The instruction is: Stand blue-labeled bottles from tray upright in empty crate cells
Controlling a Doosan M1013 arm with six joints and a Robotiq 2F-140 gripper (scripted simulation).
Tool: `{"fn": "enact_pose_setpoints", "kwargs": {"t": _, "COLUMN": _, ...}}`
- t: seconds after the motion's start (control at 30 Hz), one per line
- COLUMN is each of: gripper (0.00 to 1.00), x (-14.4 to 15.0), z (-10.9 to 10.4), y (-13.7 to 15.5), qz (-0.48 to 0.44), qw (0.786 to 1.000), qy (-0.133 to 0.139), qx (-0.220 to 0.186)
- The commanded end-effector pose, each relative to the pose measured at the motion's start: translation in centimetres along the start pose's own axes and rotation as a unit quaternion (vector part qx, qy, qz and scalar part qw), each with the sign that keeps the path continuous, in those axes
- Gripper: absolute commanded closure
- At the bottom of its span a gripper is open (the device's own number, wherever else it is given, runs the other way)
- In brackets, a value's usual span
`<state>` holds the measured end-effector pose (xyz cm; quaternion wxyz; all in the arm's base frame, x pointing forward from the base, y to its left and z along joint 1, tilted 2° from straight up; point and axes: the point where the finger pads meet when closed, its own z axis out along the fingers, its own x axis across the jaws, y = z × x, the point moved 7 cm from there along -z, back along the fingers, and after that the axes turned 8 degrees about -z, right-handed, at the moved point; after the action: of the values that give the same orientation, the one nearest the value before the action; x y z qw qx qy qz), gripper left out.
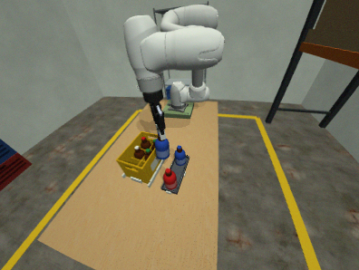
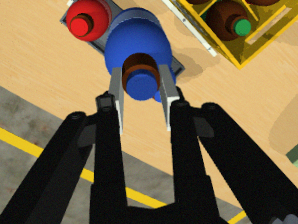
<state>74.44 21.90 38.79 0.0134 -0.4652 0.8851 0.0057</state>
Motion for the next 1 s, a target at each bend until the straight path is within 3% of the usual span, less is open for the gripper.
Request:
{"fn": "enact_pose_setpoints", "kwargs": {"t": 0.0, "gripper": 1.00, "x": 0.4, "z": 0.0, "y": -0.5, "qz": 0.000, "qw": 1.000, "qy": 0.000, "qx": 0.000}}
{"fn": "enact_pose_setpoints", "kwargs": {"t": 0.97, "gripper": 1.00, "x": 3.7, "z": 0.0, "y": -4.9, "qz": 0.000, "qw": 1.000, "qy": 0.000, "qx": 0.000}}
